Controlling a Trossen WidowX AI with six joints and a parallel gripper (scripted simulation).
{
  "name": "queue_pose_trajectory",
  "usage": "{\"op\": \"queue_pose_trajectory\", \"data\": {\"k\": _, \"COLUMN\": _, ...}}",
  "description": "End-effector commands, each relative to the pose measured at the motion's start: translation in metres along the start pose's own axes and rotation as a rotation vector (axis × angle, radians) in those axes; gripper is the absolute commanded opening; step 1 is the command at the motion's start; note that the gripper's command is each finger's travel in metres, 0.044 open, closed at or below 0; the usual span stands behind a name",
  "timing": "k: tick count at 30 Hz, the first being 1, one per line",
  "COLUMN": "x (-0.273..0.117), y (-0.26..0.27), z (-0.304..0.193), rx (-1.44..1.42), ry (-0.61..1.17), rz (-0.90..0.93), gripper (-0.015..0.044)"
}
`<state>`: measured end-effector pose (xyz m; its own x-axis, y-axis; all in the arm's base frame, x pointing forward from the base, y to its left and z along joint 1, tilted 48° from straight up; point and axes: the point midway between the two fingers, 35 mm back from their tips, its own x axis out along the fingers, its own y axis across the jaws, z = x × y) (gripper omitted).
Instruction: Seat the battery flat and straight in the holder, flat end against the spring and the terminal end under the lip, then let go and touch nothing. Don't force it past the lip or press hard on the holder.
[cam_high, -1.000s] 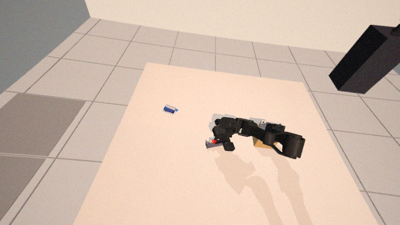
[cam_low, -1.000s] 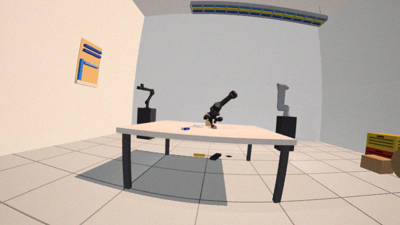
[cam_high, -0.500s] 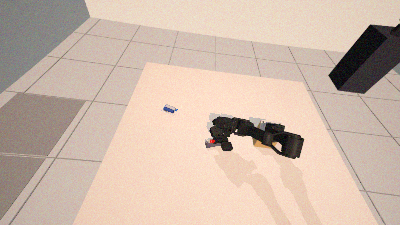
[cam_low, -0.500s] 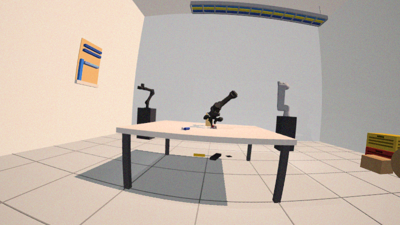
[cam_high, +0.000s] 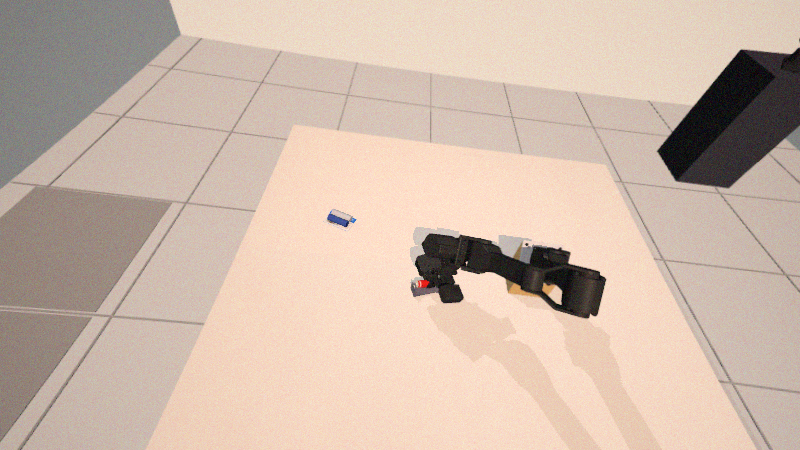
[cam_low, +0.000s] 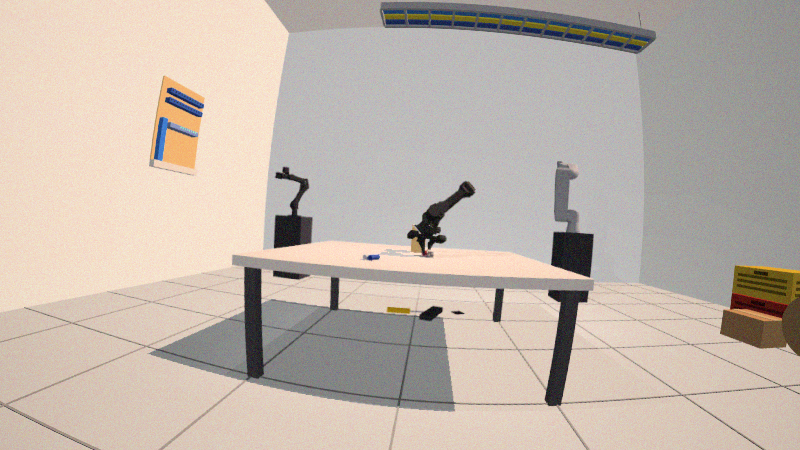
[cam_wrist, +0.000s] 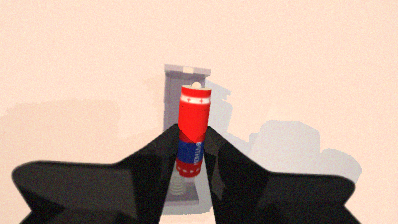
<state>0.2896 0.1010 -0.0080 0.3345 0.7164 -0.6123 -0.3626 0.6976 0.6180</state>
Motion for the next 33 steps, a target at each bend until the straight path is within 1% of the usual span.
{"op": "queue_pose_trajectory", "data": {"k": 1, "x": 0.0026, "y": -0.0034, "z": -0.0044, "rx": 0.006, "ry": 0.036, "rz": -0.015, "gripper": 0.0063}}
{"op": "queue_pose_trajectory", "data": {"k": 33, "x": 0.0037, "y": 0.0039, "z": -0.0035, "rx": -0.011, "ry": 0.223, "rz": -0.020, "gripper": 0.0063}}
